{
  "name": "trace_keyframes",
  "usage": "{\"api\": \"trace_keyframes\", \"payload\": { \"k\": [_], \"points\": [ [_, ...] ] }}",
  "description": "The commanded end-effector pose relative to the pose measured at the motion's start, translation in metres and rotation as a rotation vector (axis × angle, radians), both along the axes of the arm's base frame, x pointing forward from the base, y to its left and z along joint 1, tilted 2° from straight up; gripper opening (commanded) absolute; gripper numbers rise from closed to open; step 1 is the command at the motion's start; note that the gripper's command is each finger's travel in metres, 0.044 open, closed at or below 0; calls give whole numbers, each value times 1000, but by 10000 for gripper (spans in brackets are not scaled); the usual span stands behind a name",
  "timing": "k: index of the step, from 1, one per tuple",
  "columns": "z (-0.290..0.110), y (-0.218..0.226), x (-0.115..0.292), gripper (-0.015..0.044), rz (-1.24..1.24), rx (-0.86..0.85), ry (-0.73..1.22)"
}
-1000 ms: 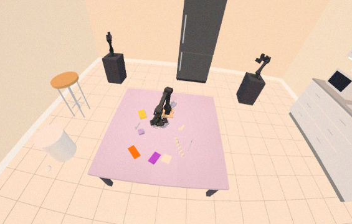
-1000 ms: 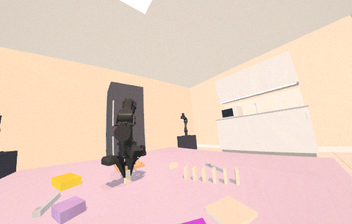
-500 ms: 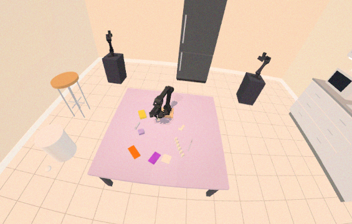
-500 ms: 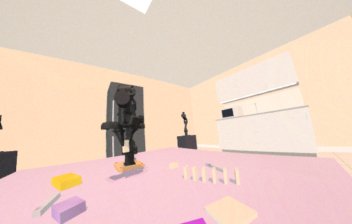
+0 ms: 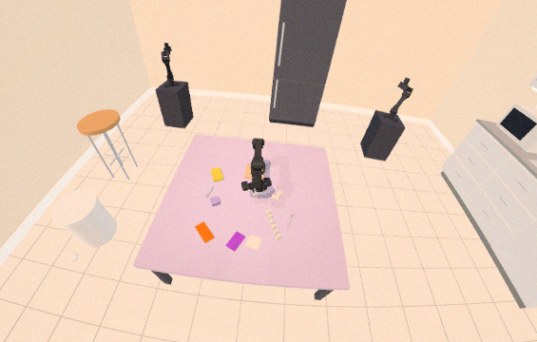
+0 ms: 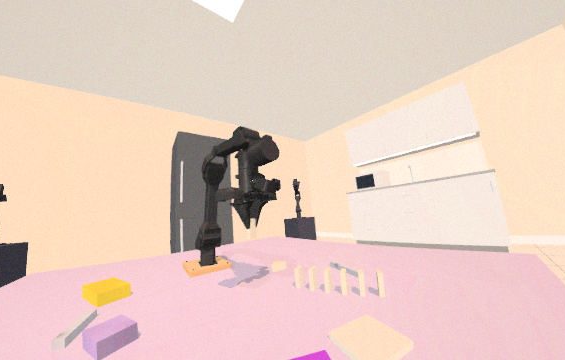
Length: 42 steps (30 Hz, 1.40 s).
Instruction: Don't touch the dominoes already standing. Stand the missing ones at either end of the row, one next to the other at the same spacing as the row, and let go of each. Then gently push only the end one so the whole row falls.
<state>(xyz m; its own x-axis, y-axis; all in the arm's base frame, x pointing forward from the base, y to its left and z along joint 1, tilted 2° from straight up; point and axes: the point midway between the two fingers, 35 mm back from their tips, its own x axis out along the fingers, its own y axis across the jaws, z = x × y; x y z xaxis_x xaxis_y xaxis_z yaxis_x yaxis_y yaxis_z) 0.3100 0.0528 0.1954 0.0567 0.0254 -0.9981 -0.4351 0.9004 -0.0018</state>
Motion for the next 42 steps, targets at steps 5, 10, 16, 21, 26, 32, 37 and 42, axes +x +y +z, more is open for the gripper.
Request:
{"api": "trace_keyframes", "payload": {
  "k": [5,10,16,21,26,32,37,42],
  "points": [
    [0,88,16,107,-22,9,8],
    [0,88,16,107,-22,9,8],
    [-22,90,21,107,-22,10,7],
    [-43,92,25,107,-22,10,7],
    [-65,93,26,107,-22,10,7],
    [-90,93,26,107,-22,10,7],
    [-111,93,25,107,-22,10,8],
    [-129,92,22,107,-22,10,8]
  ]
}}
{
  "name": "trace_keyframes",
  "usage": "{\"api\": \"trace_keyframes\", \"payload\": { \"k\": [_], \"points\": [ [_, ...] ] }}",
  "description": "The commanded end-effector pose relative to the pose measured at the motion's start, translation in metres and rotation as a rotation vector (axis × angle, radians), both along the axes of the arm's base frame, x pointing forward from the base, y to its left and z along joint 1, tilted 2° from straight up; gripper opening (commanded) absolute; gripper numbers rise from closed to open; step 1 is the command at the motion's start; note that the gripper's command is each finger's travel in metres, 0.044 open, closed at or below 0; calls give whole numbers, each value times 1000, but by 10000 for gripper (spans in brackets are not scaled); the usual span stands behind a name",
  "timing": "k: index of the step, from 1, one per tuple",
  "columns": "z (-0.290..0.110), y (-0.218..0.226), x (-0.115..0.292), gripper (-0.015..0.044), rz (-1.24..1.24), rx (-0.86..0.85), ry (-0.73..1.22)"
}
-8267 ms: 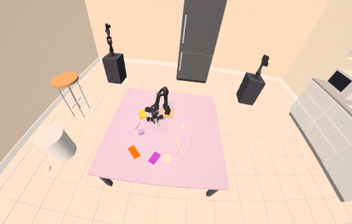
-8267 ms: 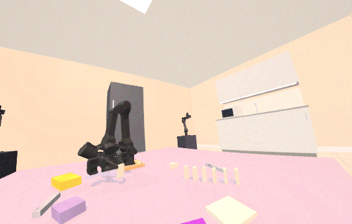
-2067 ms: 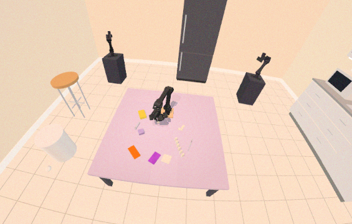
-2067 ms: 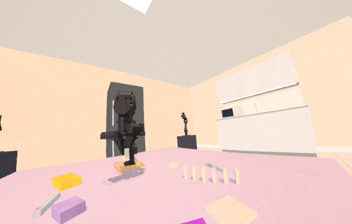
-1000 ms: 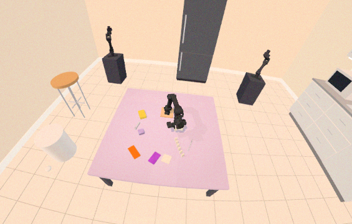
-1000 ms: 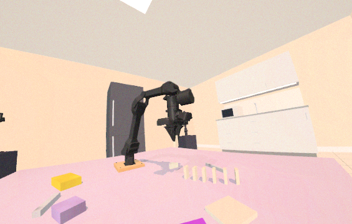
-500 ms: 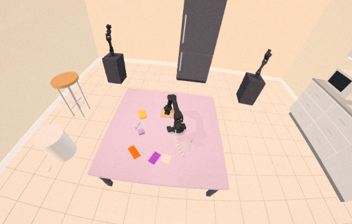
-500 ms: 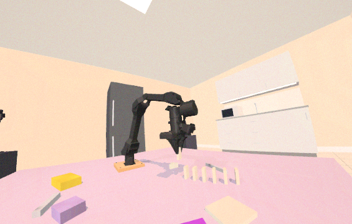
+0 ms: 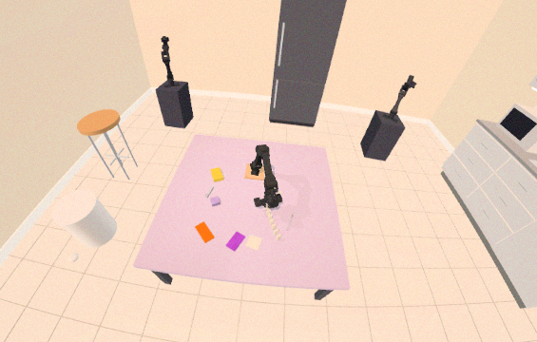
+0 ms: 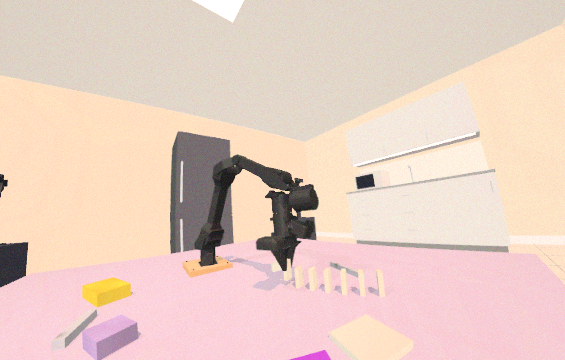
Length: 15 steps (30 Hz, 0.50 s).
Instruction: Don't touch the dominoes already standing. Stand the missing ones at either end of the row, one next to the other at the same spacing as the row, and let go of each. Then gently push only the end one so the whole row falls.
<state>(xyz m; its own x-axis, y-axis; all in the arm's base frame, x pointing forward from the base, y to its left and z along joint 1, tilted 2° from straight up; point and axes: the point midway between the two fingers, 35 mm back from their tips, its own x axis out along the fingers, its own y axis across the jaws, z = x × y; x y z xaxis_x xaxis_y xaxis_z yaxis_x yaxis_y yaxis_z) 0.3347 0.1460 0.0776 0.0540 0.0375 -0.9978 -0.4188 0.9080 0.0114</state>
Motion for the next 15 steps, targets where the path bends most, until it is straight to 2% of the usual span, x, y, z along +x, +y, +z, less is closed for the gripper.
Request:
{"api": "trace_keyframes", "payload": {
  "k": [1,12,15],
  "points": [
    [-12,-1,-3,107,-4,-4,5],
    [-12,-1,-3,107,-4,-4,5],
    [-12,-1,-3,186,-4,-4,5]
  ]
}}
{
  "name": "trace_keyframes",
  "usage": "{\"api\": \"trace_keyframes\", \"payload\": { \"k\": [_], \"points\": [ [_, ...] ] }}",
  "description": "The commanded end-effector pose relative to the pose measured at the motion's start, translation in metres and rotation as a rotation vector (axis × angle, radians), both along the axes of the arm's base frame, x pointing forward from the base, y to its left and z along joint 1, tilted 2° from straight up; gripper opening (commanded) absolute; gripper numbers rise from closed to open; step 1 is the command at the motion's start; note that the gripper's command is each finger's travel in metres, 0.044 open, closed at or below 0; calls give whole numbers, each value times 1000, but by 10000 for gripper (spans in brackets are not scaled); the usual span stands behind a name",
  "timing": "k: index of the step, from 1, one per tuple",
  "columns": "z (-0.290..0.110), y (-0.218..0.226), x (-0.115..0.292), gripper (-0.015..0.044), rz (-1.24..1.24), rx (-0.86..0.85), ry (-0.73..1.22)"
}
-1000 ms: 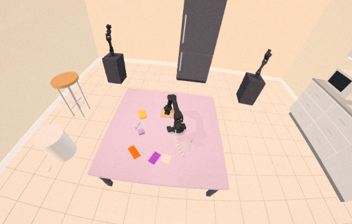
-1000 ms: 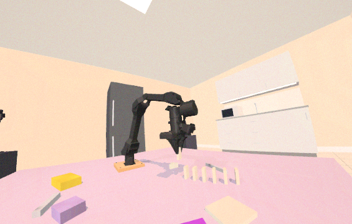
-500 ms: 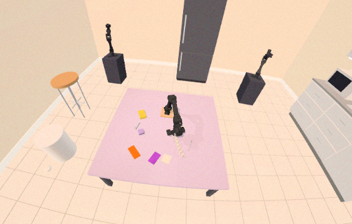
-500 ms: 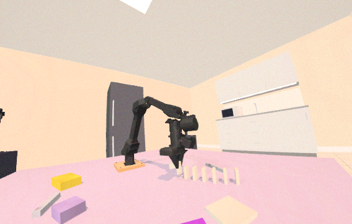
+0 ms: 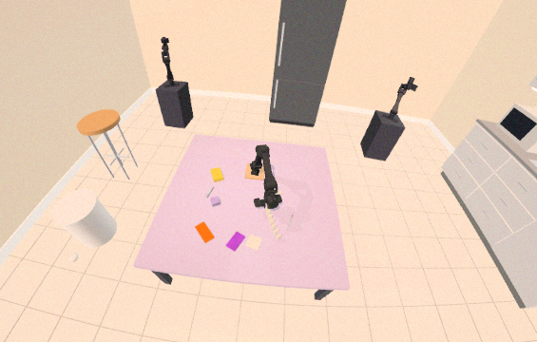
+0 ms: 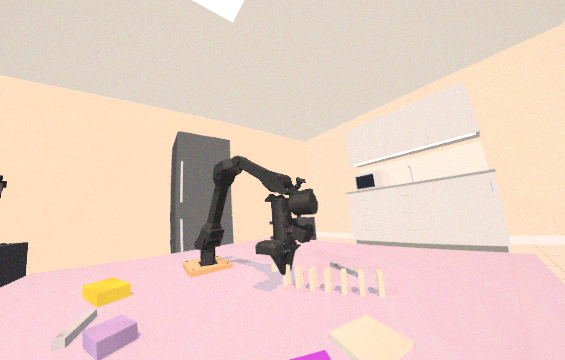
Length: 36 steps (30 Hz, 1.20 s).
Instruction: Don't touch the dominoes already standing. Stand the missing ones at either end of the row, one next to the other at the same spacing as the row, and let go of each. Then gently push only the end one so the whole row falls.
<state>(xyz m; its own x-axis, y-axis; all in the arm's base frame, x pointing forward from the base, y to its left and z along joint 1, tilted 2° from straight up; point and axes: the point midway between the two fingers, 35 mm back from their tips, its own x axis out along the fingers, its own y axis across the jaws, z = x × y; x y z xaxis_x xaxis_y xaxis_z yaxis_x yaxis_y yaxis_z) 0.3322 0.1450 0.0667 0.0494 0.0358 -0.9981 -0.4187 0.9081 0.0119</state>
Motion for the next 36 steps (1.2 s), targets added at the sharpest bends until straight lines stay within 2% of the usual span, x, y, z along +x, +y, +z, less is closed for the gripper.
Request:
{"api": "trace_keyframes", "payload": {
  "k": [1,10,14,24,30,36],
  "points": [
    [-1,0,0,212,-4,-2,0],
    [-1,0,0,440,-4,-2,0],
    [7,0,1,440,-3,-2,0],
    [127,-4,-6,440,0,0,1],
    [126,1,-12,440,-40,2,3],
    [93,40,-65,440,-399,20,20]
  ]
}}
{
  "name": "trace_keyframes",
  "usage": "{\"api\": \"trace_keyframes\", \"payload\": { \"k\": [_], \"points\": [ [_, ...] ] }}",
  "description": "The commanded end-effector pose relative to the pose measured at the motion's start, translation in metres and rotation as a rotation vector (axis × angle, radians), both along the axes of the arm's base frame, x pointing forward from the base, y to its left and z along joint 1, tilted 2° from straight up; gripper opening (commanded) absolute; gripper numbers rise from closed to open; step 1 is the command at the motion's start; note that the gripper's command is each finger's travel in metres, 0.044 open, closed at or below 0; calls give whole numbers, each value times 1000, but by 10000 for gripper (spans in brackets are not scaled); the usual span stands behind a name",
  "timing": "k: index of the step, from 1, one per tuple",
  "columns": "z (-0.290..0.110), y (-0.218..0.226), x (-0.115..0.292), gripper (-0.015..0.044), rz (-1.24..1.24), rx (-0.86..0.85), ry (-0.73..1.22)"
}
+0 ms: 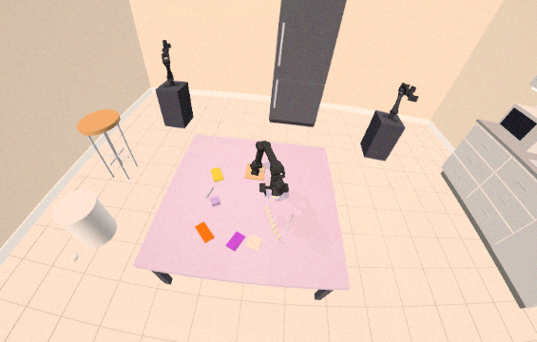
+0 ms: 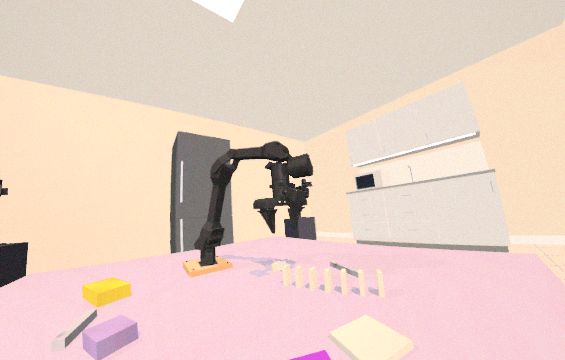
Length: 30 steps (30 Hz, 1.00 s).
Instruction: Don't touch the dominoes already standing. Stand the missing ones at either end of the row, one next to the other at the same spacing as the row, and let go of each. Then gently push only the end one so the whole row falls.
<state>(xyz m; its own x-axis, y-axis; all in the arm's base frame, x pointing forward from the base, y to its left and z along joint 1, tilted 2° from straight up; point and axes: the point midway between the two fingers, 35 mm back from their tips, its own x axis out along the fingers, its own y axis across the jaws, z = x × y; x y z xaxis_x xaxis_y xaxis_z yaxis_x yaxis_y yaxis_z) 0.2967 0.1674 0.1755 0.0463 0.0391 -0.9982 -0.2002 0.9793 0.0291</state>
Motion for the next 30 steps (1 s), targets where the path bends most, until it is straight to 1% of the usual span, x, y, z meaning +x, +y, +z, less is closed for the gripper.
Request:
{"api": "trace_keyframes", "payload": {
  "k": [1,6,9,20,22,28,30],
  "points": [
    [-22,22,-40,440,-230,9,12],
    [-55,37,-93,440,-535,23,27],
    [-65,39,-109,440,-626,27,32],
    [-66,39,-110,440,-629,27,32],
    [-77,41,-109,440,-629,27,32],
    [-125,42,-108,440,-629,27,32],
    [-130,43,-110,440,-629,27,32]
  ]
}}
